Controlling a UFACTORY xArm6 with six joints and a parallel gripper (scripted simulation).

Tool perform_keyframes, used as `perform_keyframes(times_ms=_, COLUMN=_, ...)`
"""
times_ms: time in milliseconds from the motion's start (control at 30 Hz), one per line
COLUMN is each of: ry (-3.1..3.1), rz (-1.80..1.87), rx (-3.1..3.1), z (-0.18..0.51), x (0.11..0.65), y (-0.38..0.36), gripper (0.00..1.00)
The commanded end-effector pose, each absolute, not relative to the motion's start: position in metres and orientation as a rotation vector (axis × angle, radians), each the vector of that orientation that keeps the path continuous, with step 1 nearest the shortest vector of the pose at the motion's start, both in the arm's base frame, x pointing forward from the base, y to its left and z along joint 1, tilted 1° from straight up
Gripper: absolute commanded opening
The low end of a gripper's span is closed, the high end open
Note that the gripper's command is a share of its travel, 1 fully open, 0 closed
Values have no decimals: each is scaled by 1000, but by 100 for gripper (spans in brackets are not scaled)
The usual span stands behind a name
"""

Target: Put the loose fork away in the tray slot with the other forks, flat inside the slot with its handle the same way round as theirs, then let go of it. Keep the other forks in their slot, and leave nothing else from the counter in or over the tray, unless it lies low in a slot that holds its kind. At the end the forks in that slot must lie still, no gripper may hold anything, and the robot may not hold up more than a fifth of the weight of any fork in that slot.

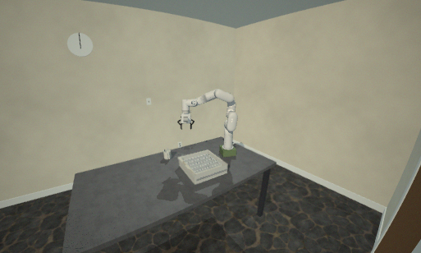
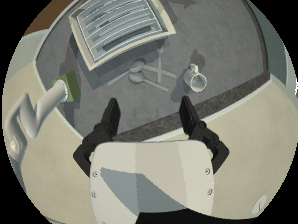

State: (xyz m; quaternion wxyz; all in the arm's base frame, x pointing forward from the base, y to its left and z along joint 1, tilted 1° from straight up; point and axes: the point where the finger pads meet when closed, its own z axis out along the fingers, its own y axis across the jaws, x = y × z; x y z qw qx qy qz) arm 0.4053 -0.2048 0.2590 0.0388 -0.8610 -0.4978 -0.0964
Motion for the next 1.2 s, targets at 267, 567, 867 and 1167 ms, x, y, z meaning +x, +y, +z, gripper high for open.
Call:
perform_keyframes(times_ms=267, ry=-1503, rz=-36, rx=-2744, z=121, x=456, y=-221, gripper=100)
perform_keyframes(times_ms=567, ry=-1508, rz=-18, rx=-2748, z=109, x=458, y=-219, gripper=100)
perform_keyframes(times_ms=867, ry=-1508, rz=-18, rx=-2748, z=109, x=458, y=-219, gripper=100)
perform_keyframes(times_ms=1167, ry=-1534, rz=-19, rx=-2733, z=56, x=470, y=-206, gripper=100)
